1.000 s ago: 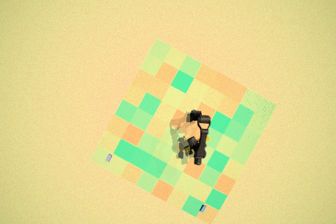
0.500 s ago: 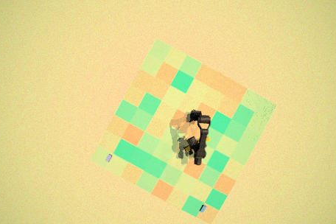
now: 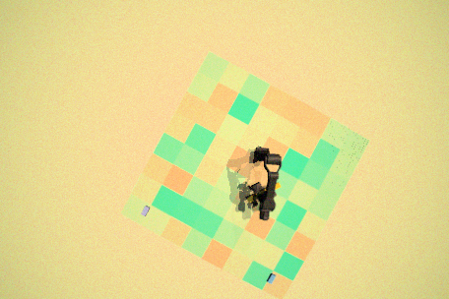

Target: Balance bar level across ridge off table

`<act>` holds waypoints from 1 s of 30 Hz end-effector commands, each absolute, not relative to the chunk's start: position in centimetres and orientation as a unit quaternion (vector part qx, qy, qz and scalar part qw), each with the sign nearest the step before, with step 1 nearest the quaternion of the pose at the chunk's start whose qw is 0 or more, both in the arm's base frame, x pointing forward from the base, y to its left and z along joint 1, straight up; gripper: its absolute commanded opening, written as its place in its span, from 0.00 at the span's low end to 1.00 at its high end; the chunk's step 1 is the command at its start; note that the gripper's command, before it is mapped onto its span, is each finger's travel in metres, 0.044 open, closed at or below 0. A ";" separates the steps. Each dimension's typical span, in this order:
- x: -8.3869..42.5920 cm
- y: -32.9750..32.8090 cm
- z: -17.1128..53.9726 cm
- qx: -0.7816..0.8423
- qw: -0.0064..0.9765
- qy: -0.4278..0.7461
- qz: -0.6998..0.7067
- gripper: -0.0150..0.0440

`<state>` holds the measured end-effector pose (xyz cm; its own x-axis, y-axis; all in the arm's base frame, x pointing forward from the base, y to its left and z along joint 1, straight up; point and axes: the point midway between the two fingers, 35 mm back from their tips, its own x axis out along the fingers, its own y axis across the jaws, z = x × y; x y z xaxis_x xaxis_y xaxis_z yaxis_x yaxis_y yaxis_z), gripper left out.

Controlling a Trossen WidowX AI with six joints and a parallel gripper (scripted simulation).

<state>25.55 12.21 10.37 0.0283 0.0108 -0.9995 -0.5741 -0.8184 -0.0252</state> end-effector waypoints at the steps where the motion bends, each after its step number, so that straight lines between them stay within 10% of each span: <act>1: 25.5 12.2 10.4 -0.683 0.220 0.206 0.666 1.00; 30: 25.3 12.1 20.4 -0.683 0.220 0.206 0.666 1.00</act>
<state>25.26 12.08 20.25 0.0273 0.0109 -0.9996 -0.5739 -0.8185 -0.0246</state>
